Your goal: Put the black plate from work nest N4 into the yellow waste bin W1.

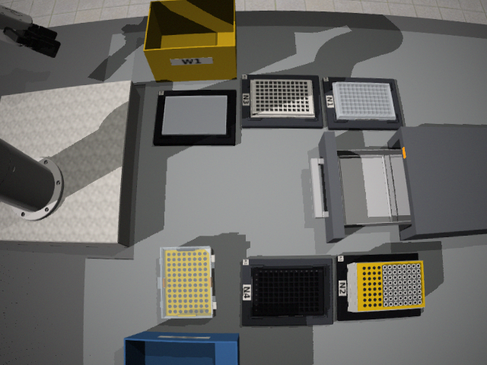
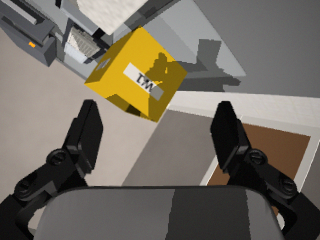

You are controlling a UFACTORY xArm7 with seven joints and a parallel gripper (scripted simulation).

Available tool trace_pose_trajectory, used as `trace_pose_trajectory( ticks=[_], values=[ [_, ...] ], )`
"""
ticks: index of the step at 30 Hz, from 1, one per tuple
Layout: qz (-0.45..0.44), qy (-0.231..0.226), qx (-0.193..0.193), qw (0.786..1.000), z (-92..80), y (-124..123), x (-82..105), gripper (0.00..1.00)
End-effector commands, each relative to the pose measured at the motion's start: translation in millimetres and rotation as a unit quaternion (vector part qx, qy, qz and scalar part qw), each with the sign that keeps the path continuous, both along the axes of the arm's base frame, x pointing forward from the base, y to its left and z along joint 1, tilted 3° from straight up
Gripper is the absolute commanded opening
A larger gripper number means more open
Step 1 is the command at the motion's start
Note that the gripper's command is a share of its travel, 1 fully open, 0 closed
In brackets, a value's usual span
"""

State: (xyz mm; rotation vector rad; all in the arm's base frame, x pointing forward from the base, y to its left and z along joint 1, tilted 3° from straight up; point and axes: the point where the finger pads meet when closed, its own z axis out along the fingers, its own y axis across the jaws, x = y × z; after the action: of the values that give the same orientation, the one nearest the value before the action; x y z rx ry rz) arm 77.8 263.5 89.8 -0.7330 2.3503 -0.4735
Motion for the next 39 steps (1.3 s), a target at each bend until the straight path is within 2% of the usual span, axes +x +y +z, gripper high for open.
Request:
trace_pose_trajectory(
  ticks=[1,17,26,28,32,34,39],
  values=[
    [0.0,0.0,0.001,1.0,0.7,1.1,-0.1,1.0],
    [0.0,0.0,0.001,1.0,0.7,1.1,-0.1,1.0],
    [-0.14,0.01,0.053,0.989,5.7,-0.3,37.1,1.0],
    [-0.171,0.011,0.064,0.983,5.7,-0.3,37.1,1.0],
    [-0.232,0.012,0.086,0.969,8.2,-3.1,56.6,1.0],
    [-0.232,0.012,0.086,0.969,8.2,-3.1,56.6,1.0],
    [-0.307,0.011,0.112,0.945,10.9,-7.2,76.6,1.0]
  ],
)
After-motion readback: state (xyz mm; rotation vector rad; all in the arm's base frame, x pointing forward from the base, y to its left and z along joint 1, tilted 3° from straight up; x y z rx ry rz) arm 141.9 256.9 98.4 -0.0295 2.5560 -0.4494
